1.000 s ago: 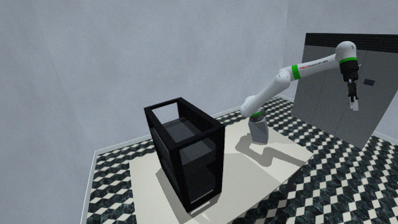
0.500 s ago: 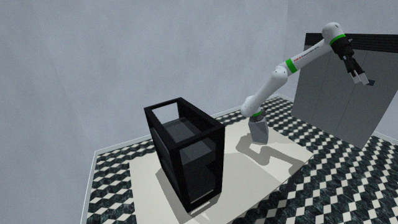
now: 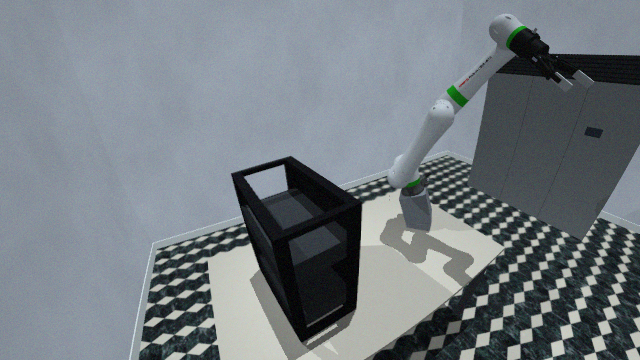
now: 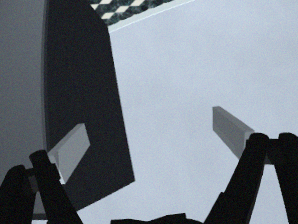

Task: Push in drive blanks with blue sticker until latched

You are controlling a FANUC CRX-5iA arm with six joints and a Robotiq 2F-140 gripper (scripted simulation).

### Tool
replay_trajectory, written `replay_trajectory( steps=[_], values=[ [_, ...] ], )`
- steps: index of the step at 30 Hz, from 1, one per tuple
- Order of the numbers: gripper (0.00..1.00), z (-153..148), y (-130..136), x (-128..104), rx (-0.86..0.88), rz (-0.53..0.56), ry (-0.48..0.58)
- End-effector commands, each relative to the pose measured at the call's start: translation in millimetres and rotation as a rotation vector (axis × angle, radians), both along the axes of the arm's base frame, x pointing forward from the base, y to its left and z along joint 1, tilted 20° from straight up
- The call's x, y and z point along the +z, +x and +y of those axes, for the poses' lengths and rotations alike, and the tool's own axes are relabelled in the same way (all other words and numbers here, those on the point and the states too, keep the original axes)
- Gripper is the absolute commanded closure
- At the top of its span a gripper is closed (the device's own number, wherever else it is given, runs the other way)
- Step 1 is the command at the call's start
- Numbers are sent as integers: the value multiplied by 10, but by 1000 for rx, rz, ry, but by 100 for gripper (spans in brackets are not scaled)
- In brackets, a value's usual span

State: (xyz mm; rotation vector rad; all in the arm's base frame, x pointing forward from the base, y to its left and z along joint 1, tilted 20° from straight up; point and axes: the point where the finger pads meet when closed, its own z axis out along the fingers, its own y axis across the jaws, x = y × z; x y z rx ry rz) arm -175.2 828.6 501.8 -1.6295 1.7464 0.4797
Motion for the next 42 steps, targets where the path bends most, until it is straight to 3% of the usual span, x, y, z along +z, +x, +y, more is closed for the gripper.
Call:
replay_trajectory(
  steps=[1,10,12,19,26,29,31,35,42],
  values=[
    [0,-87,-23,422,-5,60,88],
    [0,-407,10,1404,-22,214,265],
    [0,-407,10,1404,-22,214,265],
    [0,-784,126,2199,-33,354,411],
    [0,-1171,291,2828,-40,479,530],
    [0,-1221,315,2900,-41,494,544],
    [0,-1374,391,3109,-43,540,585],
    [0,-1524,469,3298,-44,584,623],
    [0,-1722,578,3528,-46,640,671]
  ],
)
